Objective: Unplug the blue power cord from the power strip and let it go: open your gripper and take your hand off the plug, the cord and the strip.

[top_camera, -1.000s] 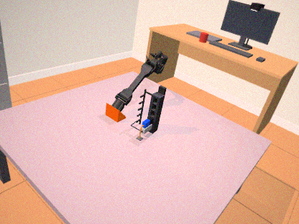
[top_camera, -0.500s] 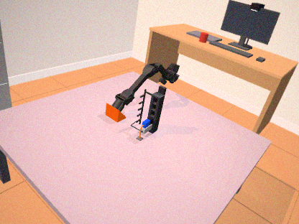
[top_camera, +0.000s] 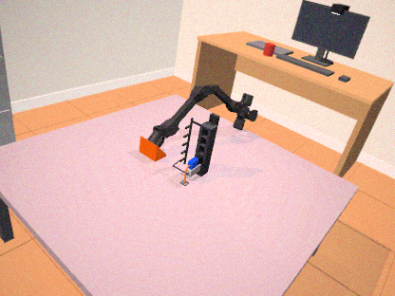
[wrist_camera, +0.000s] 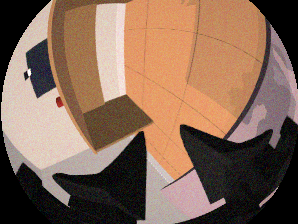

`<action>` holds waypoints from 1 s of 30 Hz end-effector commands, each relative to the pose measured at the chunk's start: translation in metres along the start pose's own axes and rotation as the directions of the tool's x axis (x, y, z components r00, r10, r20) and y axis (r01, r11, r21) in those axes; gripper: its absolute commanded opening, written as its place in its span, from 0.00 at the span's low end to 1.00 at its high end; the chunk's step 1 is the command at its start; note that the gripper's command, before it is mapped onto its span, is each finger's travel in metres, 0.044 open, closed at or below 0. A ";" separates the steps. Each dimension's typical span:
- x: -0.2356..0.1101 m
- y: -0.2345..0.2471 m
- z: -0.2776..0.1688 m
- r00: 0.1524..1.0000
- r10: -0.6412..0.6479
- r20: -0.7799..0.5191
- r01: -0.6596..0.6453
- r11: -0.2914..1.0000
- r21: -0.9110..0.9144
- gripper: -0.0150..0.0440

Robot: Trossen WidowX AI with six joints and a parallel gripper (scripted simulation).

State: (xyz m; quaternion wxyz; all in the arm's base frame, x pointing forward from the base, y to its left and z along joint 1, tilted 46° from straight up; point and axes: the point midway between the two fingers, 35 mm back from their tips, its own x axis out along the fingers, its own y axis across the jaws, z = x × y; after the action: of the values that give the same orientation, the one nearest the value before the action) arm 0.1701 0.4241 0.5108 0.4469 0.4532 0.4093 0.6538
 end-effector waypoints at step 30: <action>-0.428 -0.264 0.172 0.361 -0.810 0.462 0.534 0.585 0.610 0.53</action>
State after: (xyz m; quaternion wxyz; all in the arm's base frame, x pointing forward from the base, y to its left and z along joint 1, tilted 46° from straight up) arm 0.4708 0.1440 0.2402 0.7143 0.5168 0.4490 0.1454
